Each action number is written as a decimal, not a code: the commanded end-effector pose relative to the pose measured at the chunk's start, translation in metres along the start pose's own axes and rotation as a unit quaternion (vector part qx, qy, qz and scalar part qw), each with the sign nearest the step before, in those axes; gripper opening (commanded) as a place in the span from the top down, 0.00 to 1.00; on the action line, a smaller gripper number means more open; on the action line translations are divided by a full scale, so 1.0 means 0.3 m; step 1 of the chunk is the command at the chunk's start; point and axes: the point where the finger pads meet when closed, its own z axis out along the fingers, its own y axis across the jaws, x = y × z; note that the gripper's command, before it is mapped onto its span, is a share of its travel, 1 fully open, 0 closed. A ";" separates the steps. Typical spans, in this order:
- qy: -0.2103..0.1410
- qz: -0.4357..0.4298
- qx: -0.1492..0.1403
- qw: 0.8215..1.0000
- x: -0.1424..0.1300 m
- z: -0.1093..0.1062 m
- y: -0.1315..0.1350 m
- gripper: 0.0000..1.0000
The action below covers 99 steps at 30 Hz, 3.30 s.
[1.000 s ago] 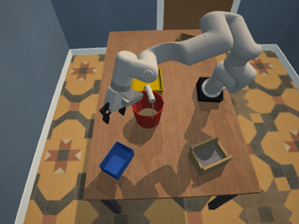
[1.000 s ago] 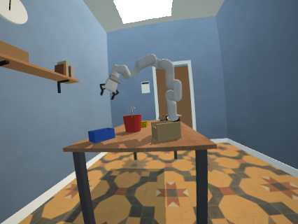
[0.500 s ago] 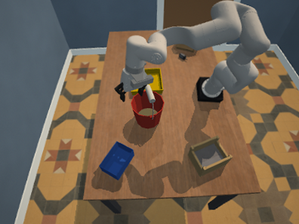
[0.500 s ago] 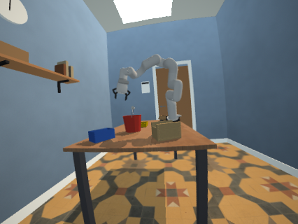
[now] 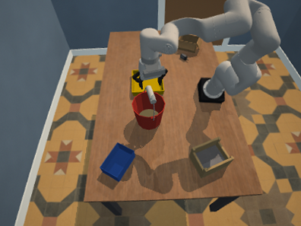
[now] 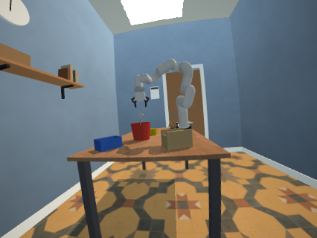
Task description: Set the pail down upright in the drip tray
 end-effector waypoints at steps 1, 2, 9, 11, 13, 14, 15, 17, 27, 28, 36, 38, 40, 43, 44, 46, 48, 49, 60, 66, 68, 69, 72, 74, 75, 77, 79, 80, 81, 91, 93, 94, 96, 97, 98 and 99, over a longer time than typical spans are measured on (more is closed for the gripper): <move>-0.001 0.002 -0.001 1.000 -0.004 -0.006 -0.006 0.00; -0.001 0.002 -0.001 1.000 -0.004 -0.006 -0.006 0.00; -0.001 0.002 -0.001 1.000 -0.004 -0.006 -0.006 0.00; -0.001 0.002 -0.001 1.000 -0.004 -0.006 -0.006 0.00; -0.001 0.002 -0.001 1.000 -0.004 -0.006 -0.006 0.00; -0.001 0.002 -0.001 1.000 -0.004 -0.006 -0.006 0.00; -0.001 0.002 -0.001 1.000 -0.004 -0.006 -0.006 0.00; -0.001 0.002 -0.001 1.000 -0.004 -0.006 -0.006 0.00; -0.001 0.002 -0.001 1.000 -0.004 0.010 -0.006 0.00; -0.001 0.002 -0.001 1.000 -0.004 0.014 -0.006 0.00; -0.001 0.002 -0.001 1.000 -0.004 0.044 -0.006 0.00; -0.001 0.002 -0.001 1.000 -0.004 0.057 -0.006 0.00; -0.001 0.002 -0.001 1.000 -0.004 0.072 -0.006 0.00; -0.001 0.002 -0.001 1.000 -0.005 0.095 -0.006 0.00; -0.001 0.002 -0.001 1.000 -0.005 0.103 -0.006 0.00; -0.001 0.002 -0.001 1.000 -0.005 0.120 -0.006 0.00; -0.001 0.002 -0.001 1.000 -0.005 0.136 -0.005 0.00; -0.001 0.002 -0.001 1.000 -0.005 0.136 -0.005 0.00; -0.001 0.002 -0.001 1.000 -0.005 0.211 -0.005 0.00; -0.001 0.002 -0.001 1.000 -0.005 0.238 -0.005 0.00; -0.001 0.002 -0.001 1.000 -0.005 0.242 -0.005 0.00; -0.001 0.002 -0.001 1.000 -0.005 0.245 -0.005 0.00; -0.001 0.002 -0.001 1.000 -0.005 0.254 -0.005 0.00; -0.001 0.002 -0.001 1.000 -0.005 0.257 -0.005 0.00; -0.001 0.002 -0.001 1.000 -0.005 0.258 -0.005 0.00; -0.001 0.002 -0.001 1.000 -0.005 0.260 -0.005 0.00; -0.001 0.002 -0.001 1.000 -0.005 0.261 -0.005 0.00; -0.001 0.002 -0.001 1.000 -0.005 0.261 -0.005 0.00; -0.001 0.002 -0.001 1.000 -0.005 0.261 -0.005 0.00; -0.001 0.002 -0.001 1.000 -0.005 0.261 -0.005 0.00; -0.001 0.002 -0.001 1.000 -0.005 0.261 -0.005 1.00; -0.001 0.002 -0.001 1.000 -0.005 0.261 -0.005 1.00; -0.001 0.002 -0.001 1.000 -0.005 0.261 -0.005 1.00; -0.001 0.002 -0.001 1.000 -0.005 0.261 -0.005 1.00; -0.001 0.002 -0.001 1.000 -0.005 0.261 -0.005 1.00; -0.001 0.002 -0.001 1.000 -0.005 0.261 -0.005 1.00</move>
